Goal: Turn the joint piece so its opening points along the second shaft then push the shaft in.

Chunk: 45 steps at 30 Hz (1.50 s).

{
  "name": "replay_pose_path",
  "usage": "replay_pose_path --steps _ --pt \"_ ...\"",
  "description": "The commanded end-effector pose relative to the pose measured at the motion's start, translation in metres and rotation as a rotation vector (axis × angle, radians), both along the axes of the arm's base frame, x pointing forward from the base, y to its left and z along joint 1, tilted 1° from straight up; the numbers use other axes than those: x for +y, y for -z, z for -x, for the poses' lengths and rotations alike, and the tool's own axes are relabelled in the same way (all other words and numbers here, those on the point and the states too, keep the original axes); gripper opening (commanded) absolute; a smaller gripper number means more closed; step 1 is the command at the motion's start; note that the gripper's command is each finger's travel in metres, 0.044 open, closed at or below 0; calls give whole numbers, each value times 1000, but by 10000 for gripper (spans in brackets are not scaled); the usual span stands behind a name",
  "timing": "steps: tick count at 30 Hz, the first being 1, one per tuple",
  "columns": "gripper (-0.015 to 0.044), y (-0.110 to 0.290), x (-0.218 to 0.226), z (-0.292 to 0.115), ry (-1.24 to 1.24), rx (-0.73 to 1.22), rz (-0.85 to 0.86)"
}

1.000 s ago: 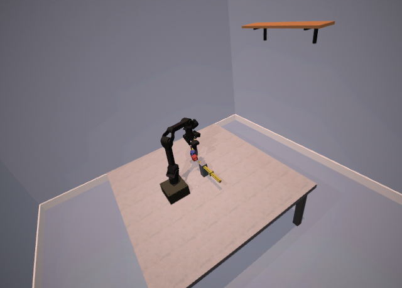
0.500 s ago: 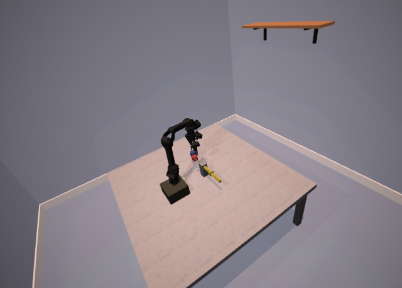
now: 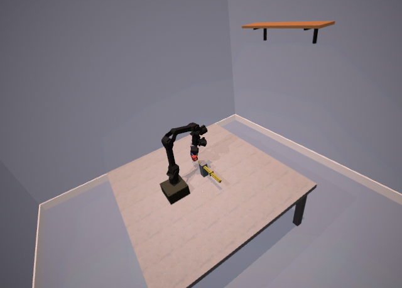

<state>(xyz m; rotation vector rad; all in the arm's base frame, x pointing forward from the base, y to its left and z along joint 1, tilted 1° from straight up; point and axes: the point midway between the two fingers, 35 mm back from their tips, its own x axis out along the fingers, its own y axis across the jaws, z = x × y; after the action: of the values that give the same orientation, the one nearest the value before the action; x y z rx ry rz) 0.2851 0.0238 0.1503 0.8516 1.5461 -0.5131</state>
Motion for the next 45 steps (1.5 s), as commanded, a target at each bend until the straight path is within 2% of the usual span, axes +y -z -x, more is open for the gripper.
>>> replay_pose_path --steps 1,25,35,45 --pt "440 7 -6 2 120 30 -46" --pt "440 33 -49 12 852 204 -331" --pt "440 33 -53 12 840 193 -326" --pt "440 35 -98 9 573 35 -205"
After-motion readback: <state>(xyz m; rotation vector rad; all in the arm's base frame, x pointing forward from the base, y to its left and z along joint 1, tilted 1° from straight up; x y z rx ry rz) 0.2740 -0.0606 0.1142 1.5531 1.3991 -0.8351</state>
